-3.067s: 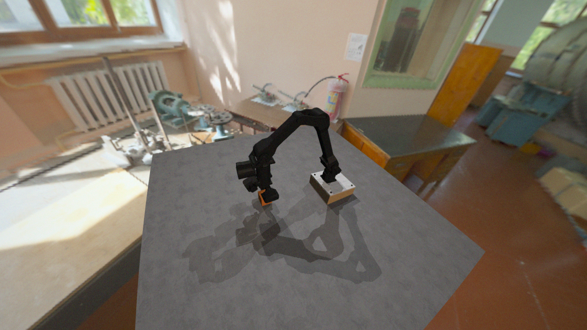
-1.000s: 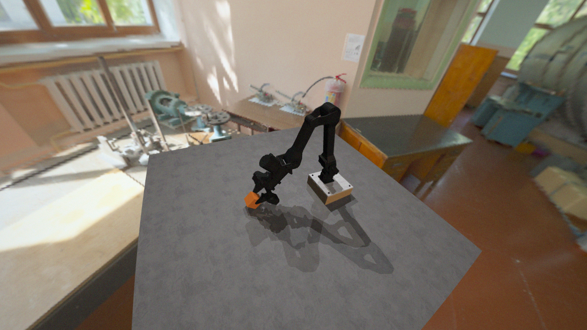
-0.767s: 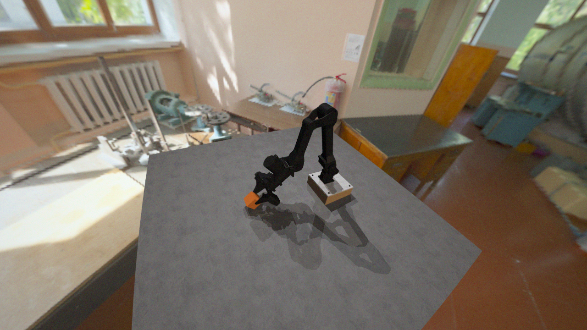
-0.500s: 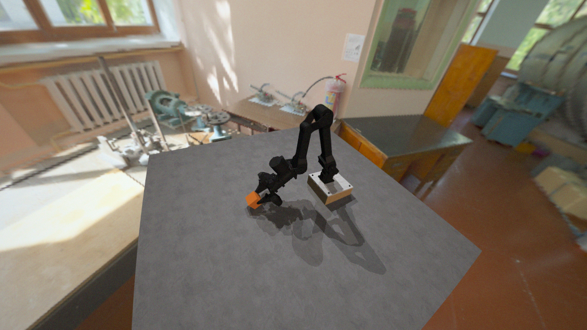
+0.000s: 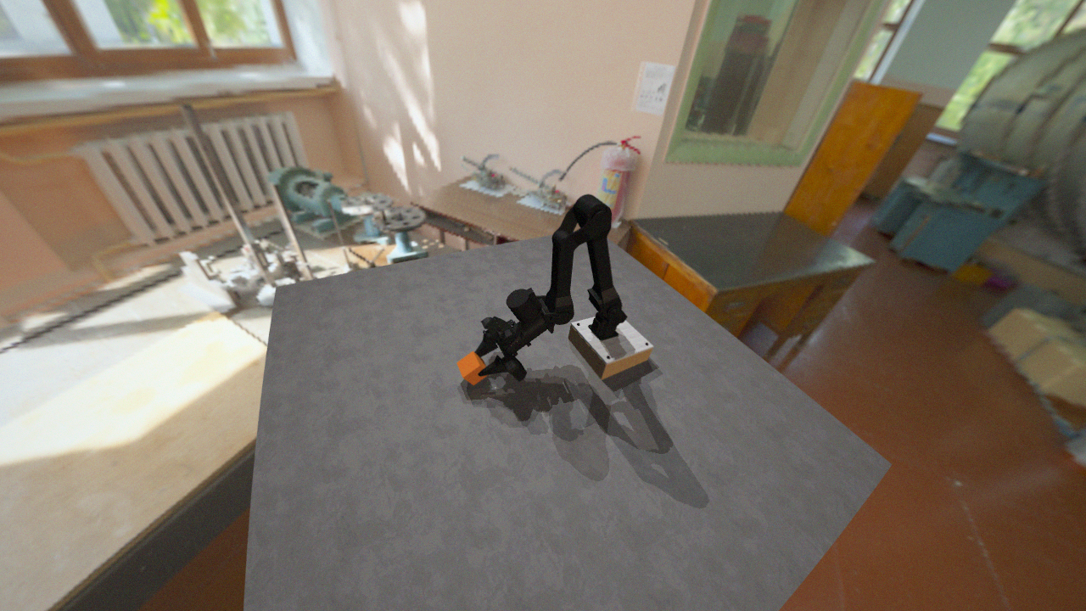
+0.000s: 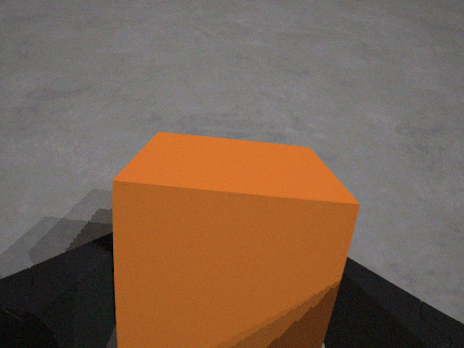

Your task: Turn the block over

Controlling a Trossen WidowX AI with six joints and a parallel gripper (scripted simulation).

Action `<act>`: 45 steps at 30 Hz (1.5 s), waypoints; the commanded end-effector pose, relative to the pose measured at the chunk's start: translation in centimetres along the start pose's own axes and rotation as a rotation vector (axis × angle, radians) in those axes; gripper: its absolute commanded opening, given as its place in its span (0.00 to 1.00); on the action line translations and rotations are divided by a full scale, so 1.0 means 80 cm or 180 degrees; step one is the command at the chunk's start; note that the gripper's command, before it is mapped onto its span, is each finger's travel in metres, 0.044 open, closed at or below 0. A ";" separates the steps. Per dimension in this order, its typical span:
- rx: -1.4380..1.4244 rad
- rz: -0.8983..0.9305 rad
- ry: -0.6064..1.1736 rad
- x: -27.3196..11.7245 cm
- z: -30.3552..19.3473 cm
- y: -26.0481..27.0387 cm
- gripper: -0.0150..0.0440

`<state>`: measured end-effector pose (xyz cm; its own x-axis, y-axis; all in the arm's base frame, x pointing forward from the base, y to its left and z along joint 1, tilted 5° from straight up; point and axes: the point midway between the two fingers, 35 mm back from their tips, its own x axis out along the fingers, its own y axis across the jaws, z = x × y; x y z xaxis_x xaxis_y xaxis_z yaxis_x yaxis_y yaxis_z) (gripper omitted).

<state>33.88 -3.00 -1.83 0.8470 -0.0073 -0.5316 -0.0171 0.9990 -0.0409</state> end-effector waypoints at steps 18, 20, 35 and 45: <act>-0.0007 0.0015 -0.0029 0.000 0.002 0.001 0.74; -0.0007 0.0015 -0.0029 0.000 0.002 0.001 0.83; -0.0007 0.0015 -0.0029 0.000 0.002 0.001 1.00; -0.0007 0.0015 -0.0029 0.000 0.002 0.001 1.00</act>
<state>33.93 -3.00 -1.70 0.8512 -0.0069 -0.5248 -0.0175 0.9990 -0.0416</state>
